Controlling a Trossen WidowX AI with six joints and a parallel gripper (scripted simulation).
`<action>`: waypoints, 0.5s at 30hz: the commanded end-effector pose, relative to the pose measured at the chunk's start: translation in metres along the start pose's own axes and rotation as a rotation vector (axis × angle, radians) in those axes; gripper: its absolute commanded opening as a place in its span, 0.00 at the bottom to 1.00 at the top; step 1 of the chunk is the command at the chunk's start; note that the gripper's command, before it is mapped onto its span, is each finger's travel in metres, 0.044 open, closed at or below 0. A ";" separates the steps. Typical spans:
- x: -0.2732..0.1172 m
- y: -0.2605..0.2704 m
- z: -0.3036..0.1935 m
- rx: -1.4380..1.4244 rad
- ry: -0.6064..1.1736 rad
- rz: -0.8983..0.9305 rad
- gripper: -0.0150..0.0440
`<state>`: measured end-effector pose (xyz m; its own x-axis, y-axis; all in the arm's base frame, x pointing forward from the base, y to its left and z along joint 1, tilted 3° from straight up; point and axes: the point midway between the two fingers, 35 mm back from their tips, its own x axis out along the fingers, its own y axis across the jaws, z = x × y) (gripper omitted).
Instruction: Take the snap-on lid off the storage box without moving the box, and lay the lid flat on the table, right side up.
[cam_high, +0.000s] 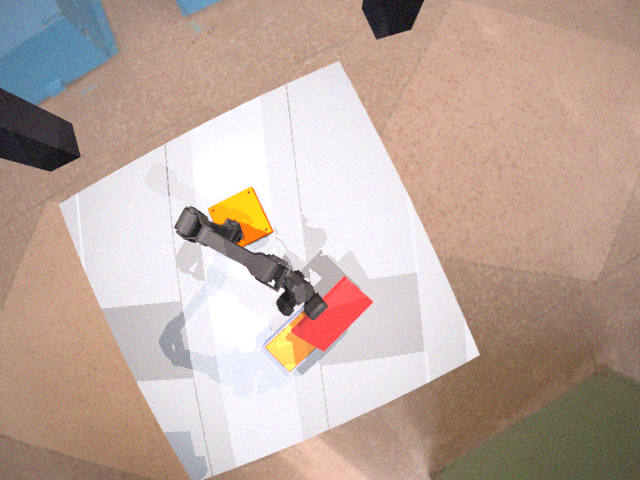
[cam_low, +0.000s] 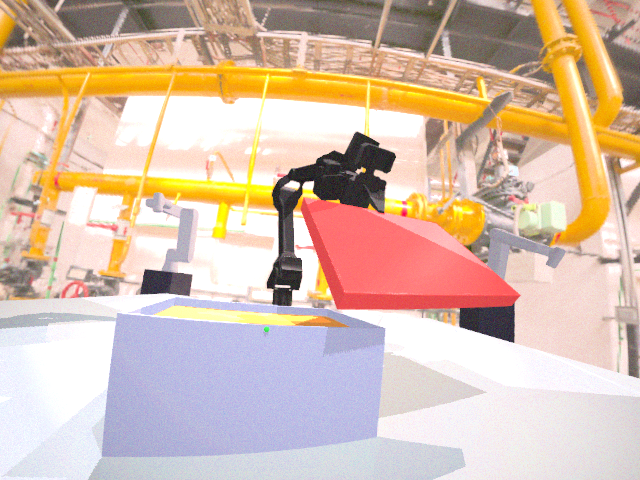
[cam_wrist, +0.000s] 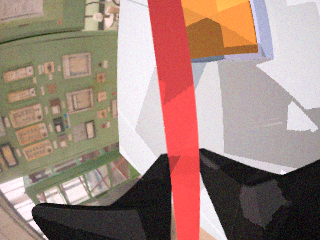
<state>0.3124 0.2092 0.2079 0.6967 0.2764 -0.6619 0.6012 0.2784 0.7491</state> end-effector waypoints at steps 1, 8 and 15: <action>-0.001 0.002 -0.008 0.004 -0.002 0.006 0.25; -0.003 0.000 -0.022 0.005 -0.001 0.006 0.25; -0.004 -0.001 -0.035 0.006 0.000 0.006 0.25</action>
<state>0.2968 0.2347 0.2063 0.6944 0.2773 -0.6640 0.6036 0.2778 0.7473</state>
